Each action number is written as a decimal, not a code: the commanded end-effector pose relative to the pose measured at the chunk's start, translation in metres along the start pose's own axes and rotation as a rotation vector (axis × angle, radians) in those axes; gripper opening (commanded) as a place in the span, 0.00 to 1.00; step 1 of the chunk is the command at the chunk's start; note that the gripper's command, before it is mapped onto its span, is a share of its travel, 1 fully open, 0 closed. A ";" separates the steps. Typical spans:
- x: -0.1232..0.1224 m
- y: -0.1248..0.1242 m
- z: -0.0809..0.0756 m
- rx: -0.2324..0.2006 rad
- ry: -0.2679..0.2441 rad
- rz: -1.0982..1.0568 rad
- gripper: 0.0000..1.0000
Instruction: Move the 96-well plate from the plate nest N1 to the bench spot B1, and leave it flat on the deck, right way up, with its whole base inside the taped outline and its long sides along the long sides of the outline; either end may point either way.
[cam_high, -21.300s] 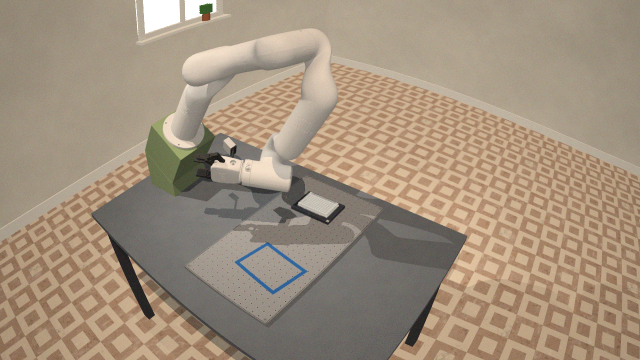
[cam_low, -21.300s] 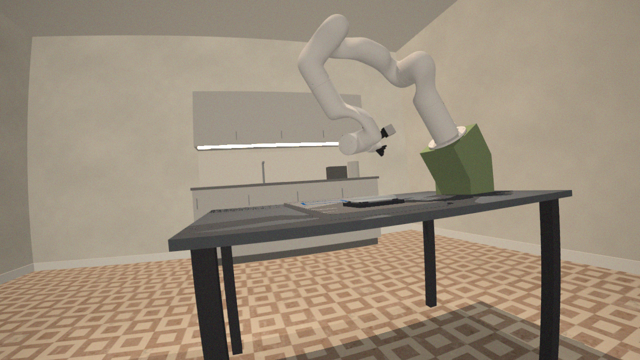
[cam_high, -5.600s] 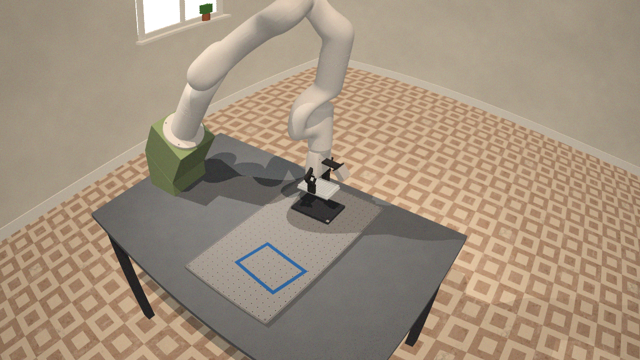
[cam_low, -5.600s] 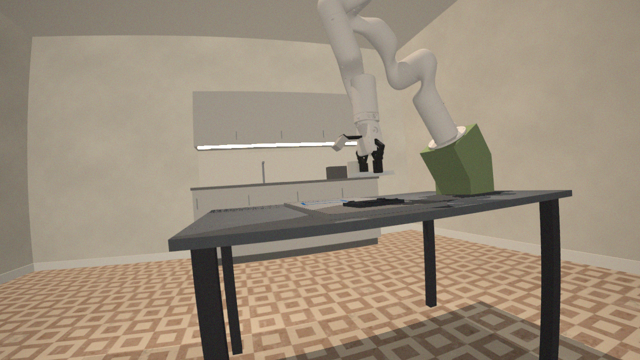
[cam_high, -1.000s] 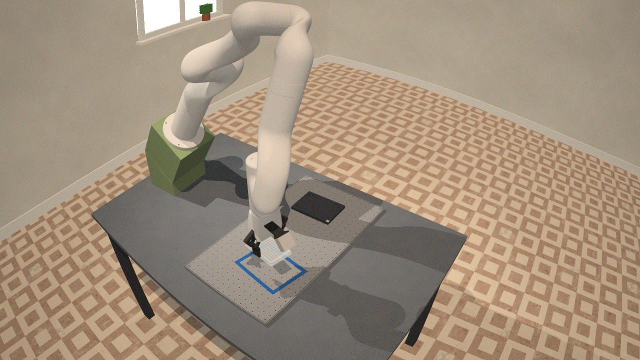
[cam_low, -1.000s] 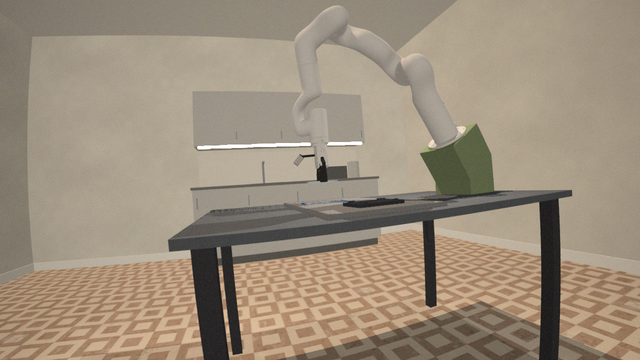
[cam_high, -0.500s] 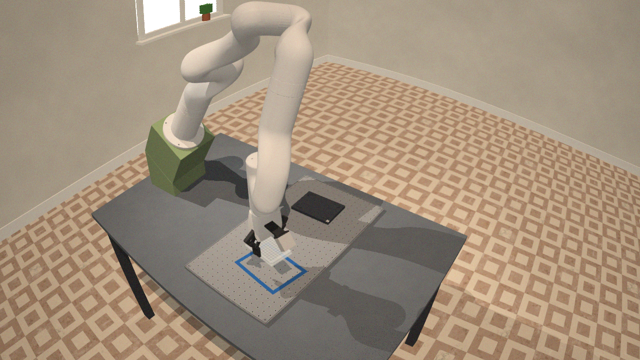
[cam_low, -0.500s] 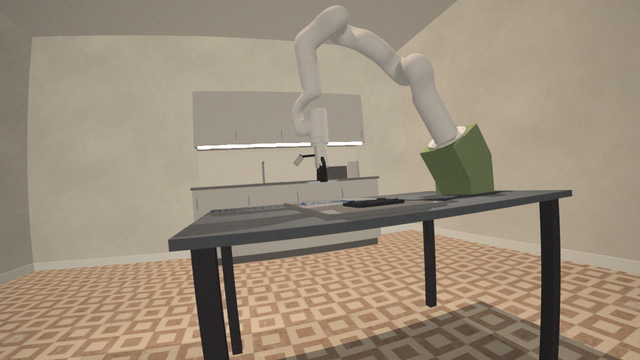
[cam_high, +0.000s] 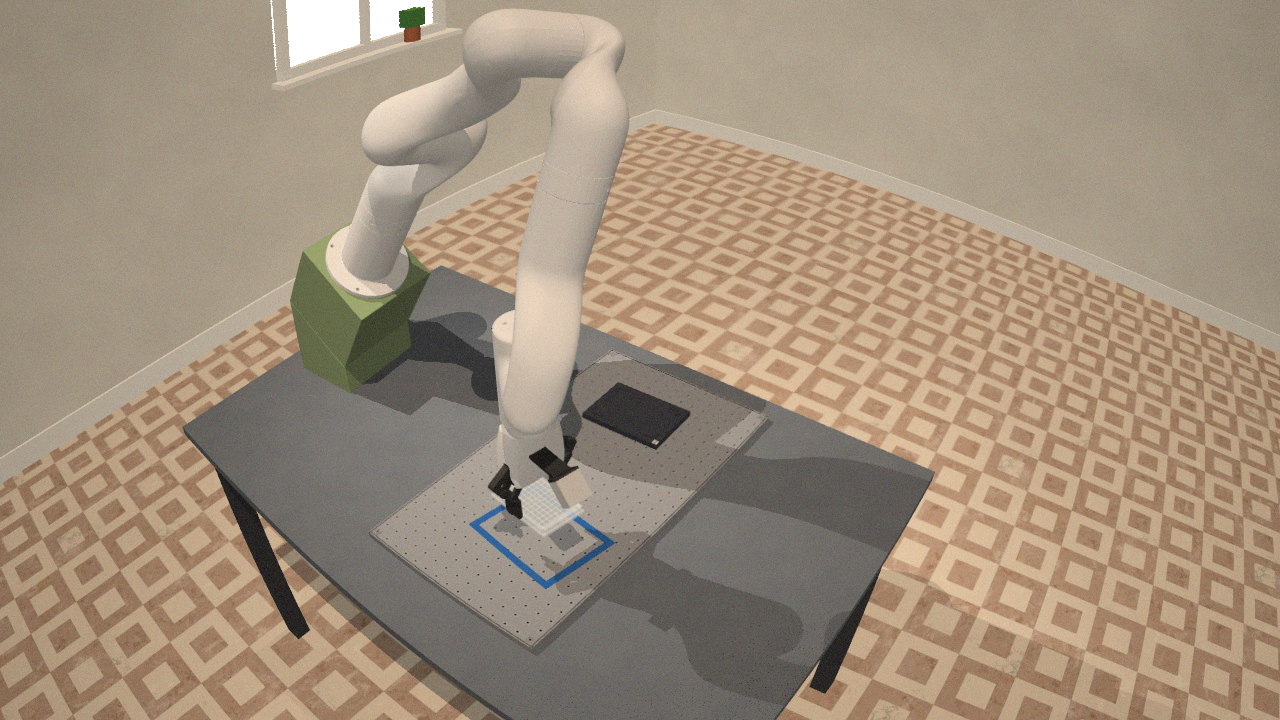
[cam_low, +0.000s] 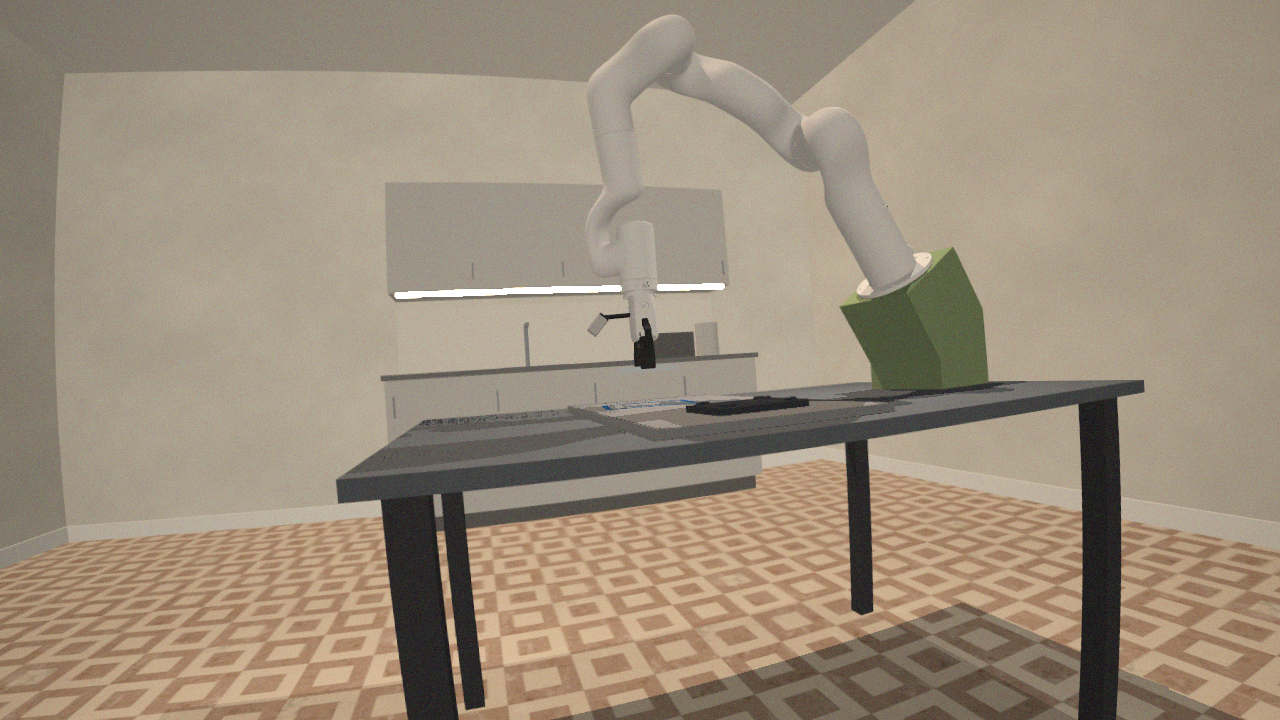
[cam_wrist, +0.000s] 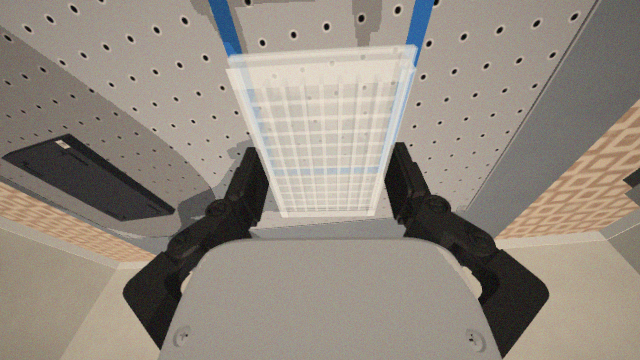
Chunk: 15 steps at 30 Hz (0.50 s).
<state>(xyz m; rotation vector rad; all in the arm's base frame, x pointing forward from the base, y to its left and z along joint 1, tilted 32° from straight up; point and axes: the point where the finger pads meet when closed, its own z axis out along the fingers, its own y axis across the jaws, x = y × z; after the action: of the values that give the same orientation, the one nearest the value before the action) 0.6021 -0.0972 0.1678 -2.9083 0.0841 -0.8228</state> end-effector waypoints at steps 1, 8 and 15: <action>0.001 0.000 0.008 -0.001 0.003 0.000 0.00; 0.001 0.000 0.016 -0.001 0.003 0.000 0.00; 0.001 0.000 0.028 -0.001 0.003 0.000 0.00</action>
<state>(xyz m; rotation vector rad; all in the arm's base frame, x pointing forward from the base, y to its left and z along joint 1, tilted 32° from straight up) 0.6136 -0.0949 0.1497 -2.9082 0.0840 -0.8230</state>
